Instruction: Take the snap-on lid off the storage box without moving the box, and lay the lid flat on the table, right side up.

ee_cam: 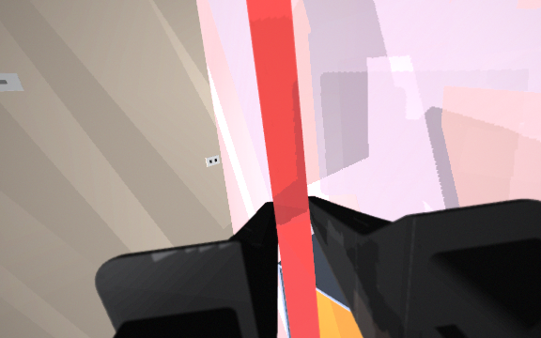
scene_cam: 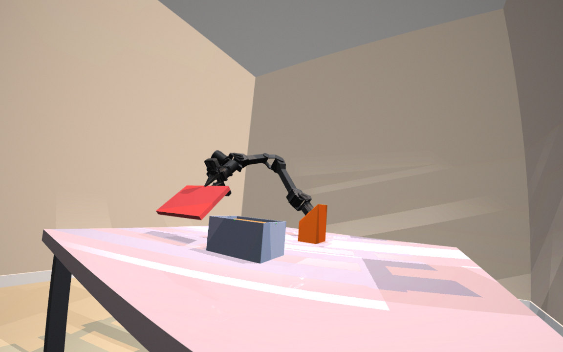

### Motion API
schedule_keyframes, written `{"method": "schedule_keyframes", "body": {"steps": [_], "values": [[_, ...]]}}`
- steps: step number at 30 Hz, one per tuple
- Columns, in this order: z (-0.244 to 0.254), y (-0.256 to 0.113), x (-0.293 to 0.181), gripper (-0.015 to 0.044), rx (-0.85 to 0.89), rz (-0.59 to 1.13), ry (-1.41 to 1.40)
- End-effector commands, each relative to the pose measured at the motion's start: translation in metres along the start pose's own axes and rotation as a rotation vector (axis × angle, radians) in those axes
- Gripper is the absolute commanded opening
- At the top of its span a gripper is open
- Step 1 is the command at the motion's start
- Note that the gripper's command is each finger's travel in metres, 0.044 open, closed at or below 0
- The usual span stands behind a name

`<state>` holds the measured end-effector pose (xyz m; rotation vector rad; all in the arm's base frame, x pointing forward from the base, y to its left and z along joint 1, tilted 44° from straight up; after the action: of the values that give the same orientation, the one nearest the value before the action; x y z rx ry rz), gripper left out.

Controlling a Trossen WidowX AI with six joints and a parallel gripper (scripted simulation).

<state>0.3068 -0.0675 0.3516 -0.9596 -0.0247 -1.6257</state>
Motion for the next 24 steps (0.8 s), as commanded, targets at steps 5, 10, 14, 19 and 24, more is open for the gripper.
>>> {"method": "schedule_keyframes", "body": {"steps": [5, 10, 14, 19, 24], "values": [[-0.005, 0.005, -0.001, 0.0, 0.007, 0.008, -0.006], [-0.008, 0.007, 0.0, 0.0, 0.007, 0.008, -0.006], [-0.01, 0.009, 0.0, 0.0, 0.007, 0.008, -0.006], [-0.013, 0.012, 0.001, 0.0, 0.007, 0.008, -0.006], [-0.016, 0.015, 0.002, 0.0, 0.007, 0.007, -0.007]]}}
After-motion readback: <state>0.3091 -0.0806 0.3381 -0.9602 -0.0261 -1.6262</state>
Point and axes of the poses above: the point midway between the two fingers, 35 mm back from their tips, its own y axis out along the fingers, its own z axis across the jaws, x = y × z, the point moved 10 cm from there along -y, back along the fingers, and after that the axes turned 11 degrees about y, right-handed, at the moved point
